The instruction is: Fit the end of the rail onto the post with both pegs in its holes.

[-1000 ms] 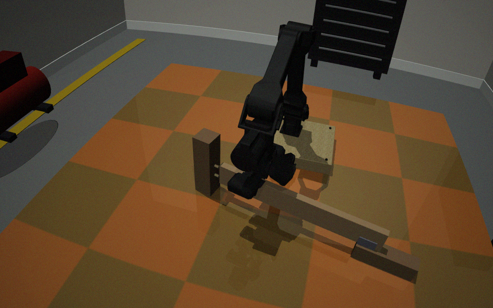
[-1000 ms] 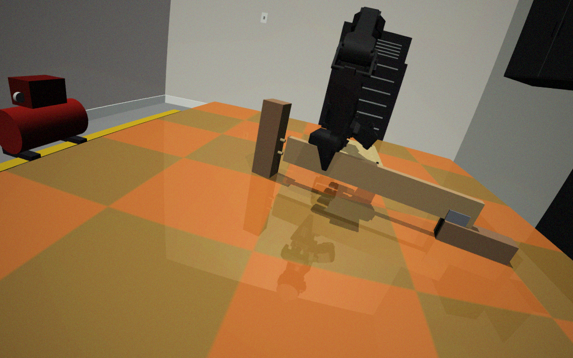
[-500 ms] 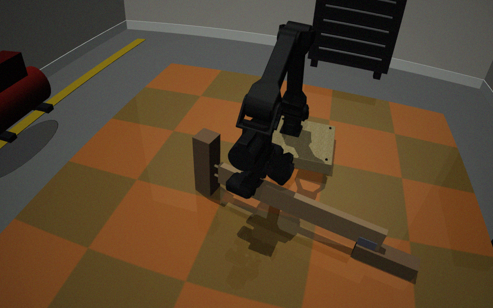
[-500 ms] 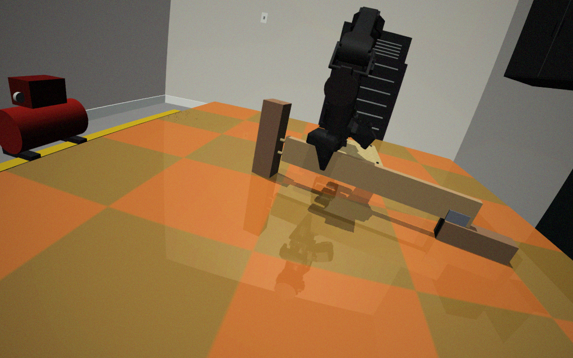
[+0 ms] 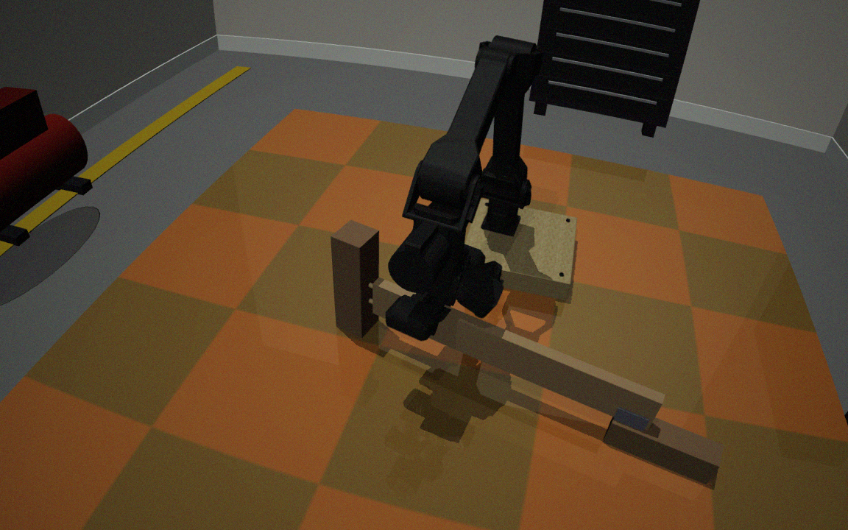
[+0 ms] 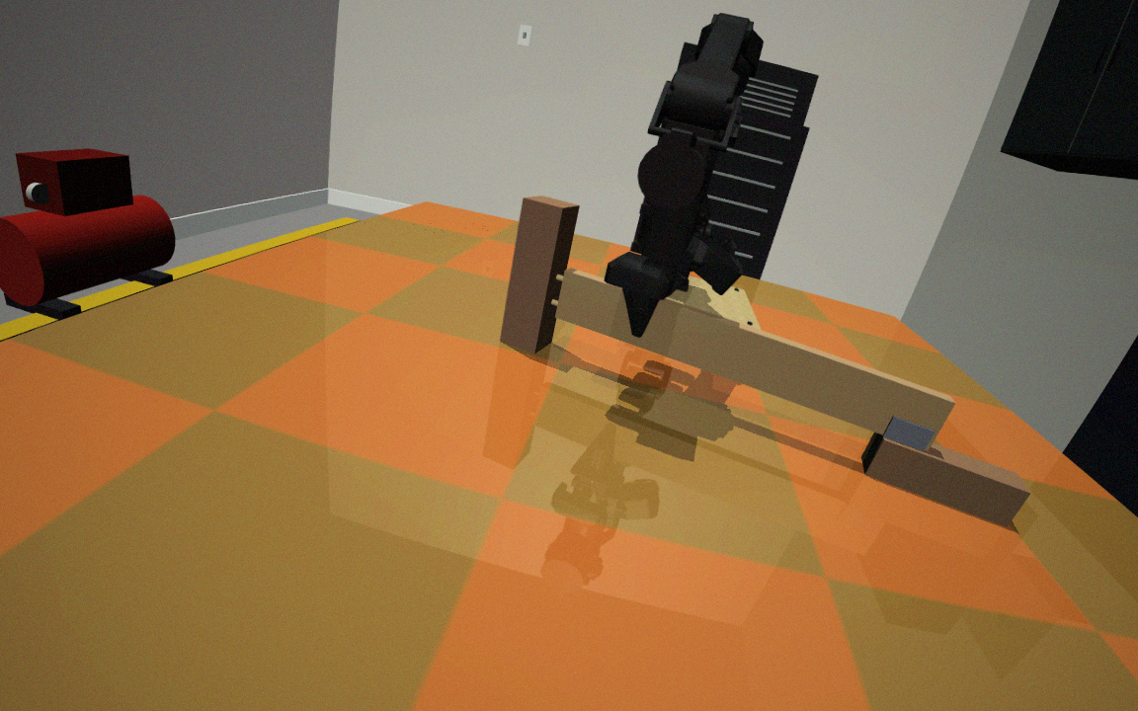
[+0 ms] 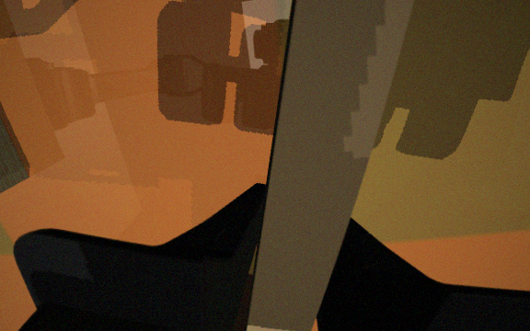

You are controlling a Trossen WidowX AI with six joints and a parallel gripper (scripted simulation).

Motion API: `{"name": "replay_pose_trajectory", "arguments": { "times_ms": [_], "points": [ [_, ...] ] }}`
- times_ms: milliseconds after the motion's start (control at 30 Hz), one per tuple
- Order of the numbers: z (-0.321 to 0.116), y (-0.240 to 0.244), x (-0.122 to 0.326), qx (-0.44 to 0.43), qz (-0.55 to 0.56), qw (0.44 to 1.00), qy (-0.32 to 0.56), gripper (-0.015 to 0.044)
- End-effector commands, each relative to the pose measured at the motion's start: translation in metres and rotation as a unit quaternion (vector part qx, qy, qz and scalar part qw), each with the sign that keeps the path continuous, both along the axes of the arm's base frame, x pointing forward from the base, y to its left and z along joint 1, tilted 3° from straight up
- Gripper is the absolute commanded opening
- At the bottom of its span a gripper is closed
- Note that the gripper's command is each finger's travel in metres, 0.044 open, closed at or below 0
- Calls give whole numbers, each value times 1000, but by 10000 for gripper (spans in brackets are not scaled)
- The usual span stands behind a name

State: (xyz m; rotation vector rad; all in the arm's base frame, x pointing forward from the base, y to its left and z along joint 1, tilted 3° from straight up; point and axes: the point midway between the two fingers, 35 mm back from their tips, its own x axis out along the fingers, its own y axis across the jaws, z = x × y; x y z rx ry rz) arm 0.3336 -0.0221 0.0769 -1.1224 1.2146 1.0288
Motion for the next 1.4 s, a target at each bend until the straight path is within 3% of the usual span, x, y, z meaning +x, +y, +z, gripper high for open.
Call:
{"name": "replay_pose_trajectory", "arguments": {
  "times_ms": [0,1367],
  "points": [
    [1,-3,0,0,0,1000,0,0],
    [3,-8,-1,-1,0,1000,0,0]
  ]
}}
